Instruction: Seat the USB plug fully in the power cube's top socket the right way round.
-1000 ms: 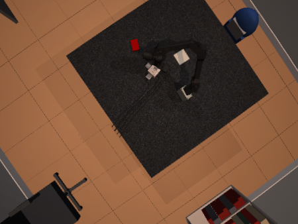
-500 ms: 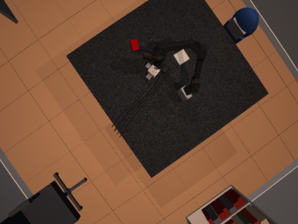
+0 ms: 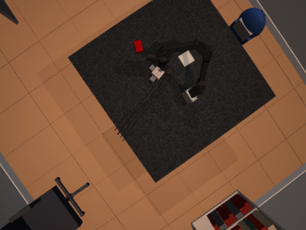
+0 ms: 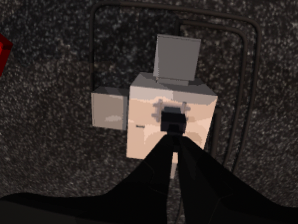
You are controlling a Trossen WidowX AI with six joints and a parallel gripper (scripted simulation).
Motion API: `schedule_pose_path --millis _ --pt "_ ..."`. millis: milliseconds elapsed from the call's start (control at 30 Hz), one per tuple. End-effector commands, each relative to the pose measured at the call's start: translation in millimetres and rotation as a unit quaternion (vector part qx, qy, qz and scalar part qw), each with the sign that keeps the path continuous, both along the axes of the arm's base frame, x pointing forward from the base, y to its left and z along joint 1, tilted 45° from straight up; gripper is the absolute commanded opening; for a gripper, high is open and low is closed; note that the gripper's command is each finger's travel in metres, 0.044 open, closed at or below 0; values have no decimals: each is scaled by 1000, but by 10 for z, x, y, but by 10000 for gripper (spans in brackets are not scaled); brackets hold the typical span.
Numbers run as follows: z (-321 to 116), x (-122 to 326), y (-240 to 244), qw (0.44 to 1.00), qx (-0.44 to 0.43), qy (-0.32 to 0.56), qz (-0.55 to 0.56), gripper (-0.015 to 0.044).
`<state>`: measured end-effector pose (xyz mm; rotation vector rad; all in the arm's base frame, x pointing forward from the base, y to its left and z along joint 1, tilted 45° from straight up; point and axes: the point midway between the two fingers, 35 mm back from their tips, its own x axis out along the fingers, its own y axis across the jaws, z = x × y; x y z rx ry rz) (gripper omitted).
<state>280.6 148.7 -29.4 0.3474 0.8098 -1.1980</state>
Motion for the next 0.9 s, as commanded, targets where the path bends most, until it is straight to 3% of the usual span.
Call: schedule_pose_path --millis 0,867 --pt "-11 -6 -5 1000 2 2 -1 0" --pt "-42 -9 -18 1000 10 3 -5 0"
